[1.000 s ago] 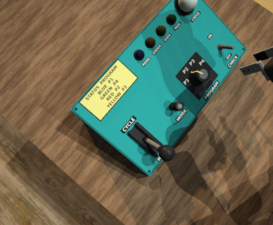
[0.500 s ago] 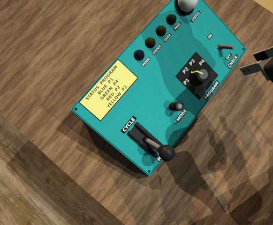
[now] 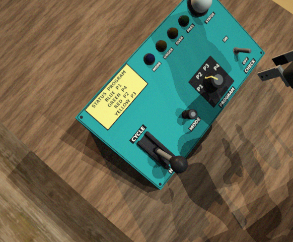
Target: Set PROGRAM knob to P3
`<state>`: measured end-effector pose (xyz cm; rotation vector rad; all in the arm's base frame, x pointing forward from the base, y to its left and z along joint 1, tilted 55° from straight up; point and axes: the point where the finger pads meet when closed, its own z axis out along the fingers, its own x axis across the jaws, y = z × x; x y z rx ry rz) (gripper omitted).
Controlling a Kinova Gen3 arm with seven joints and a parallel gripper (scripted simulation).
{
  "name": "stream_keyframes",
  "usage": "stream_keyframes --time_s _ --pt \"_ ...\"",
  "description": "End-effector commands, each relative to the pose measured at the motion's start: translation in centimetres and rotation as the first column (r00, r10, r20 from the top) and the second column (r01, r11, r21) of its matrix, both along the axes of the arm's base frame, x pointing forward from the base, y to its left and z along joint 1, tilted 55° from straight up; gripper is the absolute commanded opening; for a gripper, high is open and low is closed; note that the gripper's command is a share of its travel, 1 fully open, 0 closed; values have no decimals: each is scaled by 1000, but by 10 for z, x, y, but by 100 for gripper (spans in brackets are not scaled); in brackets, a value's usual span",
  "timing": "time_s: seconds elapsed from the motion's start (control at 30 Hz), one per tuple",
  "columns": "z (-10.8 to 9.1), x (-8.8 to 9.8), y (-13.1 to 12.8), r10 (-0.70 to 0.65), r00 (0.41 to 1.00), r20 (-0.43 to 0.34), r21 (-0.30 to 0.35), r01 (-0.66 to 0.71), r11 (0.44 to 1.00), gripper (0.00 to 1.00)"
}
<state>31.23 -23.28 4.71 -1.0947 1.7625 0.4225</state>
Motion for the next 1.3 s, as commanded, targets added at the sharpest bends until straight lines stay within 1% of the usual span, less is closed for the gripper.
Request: stream_keyframes --time_s 0.0,0.73,1.03,1.1,1.27 --pt "0 0 -1 -1 1000 0 -1 1 1000 100" --pt "2 -1 -3 -1 1000 0 -1 1 1000 100" --pt "11 -12 -15 -1 1000 0 -1 1 1000 100" --pt "11 -12 -15 -1 1000 0 -1 1 1000 100" --pt "19 -22 -26 -1 1000 0 -1 1 1000 100"
